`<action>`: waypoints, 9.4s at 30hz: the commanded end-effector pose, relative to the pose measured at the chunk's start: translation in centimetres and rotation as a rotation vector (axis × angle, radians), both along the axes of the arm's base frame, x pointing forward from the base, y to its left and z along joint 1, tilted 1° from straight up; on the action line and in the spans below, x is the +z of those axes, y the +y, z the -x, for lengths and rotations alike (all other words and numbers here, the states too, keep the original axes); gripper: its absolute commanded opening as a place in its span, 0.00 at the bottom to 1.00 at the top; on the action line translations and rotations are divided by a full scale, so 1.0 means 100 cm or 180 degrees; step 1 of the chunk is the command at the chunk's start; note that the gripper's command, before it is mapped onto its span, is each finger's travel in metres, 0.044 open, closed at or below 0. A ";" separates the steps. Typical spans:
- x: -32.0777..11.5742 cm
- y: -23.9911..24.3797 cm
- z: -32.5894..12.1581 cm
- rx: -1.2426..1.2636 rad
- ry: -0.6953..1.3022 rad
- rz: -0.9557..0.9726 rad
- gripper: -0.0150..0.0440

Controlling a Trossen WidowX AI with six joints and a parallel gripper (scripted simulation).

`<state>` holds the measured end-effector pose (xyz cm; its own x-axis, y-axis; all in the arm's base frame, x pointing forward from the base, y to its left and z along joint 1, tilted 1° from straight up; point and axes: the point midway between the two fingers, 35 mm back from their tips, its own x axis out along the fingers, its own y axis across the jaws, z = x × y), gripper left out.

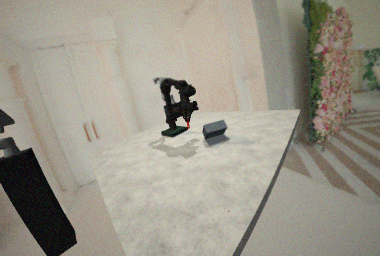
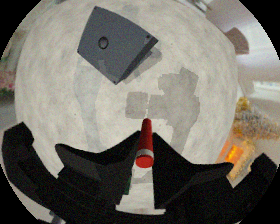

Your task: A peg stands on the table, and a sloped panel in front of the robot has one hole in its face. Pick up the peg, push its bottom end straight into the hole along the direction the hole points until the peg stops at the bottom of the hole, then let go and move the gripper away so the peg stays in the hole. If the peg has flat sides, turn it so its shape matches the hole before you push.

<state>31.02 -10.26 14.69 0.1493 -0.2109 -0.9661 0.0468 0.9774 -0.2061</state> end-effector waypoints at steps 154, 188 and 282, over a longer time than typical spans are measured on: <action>-0.006 0.103 -0.095 0.1945 -0.0735 0.1370 0.25; -0.010 0.102 -0.096 0.1913 -0.0775 0.1385 0.25; -0.026 0.094 -0.109 0.1913 -0.0777 0.1388 0.25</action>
<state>41.64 -0.79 12.35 0.5564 -0.3812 -0.7383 -0.3667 0.6847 -0.6299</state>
